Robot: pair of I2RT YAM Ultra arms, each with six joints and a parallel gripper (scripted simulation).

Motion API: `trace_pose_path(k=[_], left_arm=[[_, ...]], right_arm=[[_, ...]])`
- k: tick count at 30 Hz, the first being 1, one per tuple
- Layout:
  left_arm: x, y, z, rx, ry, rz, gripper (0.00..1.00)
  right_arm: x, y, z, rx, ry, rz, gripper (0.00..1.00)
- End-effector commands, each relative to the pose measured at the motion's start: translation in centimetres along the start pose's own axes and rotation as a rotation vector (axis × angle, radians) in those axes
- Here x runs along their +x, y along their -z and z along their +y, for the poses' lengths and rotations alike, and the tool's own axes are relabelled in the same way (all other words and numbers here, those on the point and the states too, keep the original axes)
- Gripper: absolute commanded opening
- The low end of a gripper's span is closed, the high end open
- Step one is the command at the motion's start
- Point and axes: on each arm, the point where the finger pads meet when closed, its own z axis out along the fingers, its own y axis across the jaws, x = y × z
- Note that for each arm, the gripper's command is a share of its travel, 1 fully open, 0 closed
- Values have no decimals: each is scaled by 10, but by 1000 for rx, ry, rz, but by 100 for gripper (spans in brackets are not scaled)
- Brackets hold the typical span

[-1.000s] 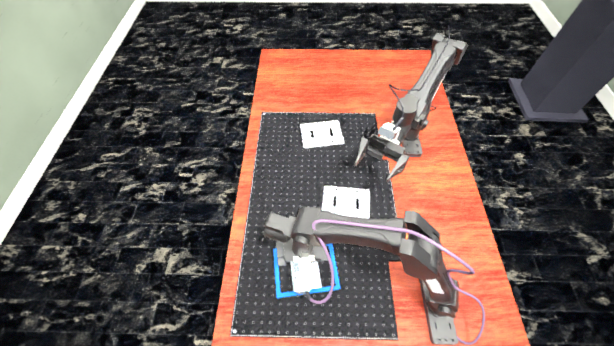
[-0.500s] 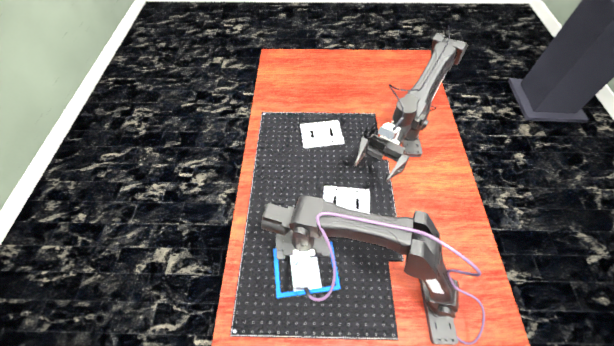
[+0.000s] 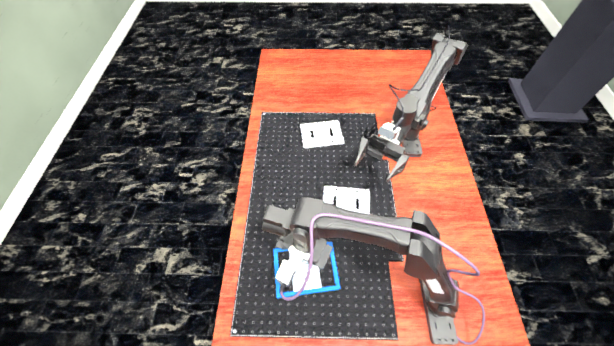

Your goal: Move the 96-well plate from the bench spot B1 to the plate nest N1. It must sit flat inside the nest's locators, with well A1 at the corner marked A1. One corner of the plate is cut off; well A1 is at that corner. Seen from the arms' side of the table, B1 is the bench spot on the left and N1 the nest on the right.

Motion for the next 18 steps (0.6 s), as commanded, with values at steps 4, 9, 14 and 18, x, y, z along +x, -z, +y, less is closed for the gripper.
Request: trace_pose_path(k=[4,9,14,18], left_arm=[[-6,-7,0,10,-357,7,100],[-7,-11,1,10,-570,8,100],[-6,-14,1,11,-737,10,100],[-7,-20,1,3,-886,15,100]], right_arm=[[-17,3,-1,11,7,-49,100],[-17,3,-1,11,7,-49,100],[-17,3,-1,11,7,-49,100],[-17,3,-1,11,7,-49,100]])
